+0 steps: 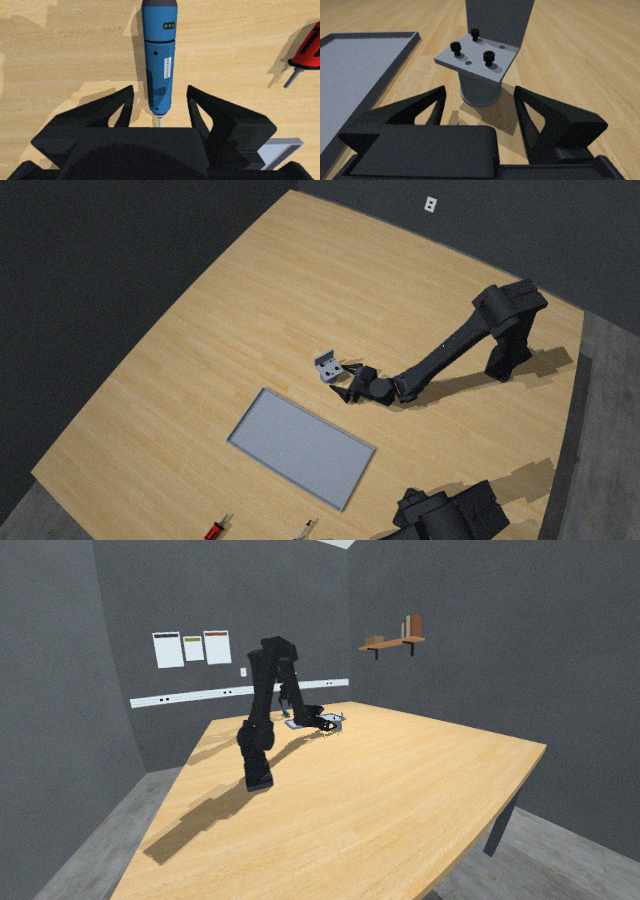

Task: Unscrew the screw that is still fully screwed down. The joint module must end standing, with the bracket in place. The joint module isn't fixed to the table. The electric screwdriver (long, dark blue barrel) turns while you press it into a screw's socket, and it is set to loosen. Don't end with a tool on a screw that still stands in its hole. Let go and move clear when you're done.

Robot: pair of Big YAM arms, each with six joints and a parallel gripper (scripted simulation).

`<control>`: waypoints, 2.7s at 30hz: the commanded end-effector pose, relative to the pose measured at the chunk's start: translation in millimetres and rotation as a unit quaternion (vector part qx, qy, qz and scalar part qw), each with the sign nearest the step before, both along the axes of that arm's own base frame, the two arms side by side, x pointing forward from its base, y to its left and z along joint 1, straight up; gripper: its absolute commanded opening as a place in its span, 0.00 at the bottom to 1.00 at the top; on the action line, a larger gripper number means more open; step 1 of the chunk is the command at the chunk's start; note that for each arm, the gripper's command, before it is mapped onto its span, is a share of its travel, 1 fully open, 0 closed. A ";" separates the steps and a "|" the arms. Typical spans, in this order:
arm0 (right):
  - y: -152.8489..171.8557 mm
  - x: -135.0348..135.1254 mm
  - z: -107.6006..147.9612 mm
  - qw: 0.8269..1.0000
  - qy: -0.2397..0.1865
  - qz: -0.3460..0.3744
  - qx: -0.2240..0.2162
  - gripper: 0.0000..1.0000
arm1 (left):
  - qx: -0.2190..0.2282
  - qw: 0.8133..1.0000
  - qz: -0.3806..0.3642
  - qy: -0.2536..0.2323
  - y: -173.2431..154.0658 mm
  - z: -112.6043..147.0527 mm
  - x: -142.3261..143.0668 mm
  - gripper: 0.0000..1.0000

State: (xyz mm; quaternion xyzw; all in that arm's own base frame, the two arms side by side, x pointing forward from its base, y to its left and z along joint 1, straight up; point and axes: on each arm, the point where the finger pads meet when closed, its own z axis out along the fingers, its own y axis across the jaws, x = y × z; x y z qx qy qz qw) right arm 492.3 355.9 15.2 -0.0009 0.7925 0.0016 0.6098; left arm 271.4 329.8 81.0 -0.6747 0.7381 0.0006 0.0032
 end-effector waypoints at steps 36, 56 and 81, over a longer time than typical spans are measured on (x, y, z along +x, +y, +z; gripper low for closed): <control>-1.0 -24.4 -0.7 1.000 0.005 0.001 -0.002 0.86 | 0.010 1.000 0.000 -0.009 8.1 11.9 6.4 0.65; 0.5 -23.2 51.4 1.000 -0.002 0.001 0.005 0.86 | 0.010 1.000 0.000 -0.009 8.1 11.9 6.4 0.65; 13.2 -12.4 121.9 1.000 -0.018 0.001 0.024 0.86 | 0.010 1.000 0.000 -0.009 8.1 11.9 6.4 0.65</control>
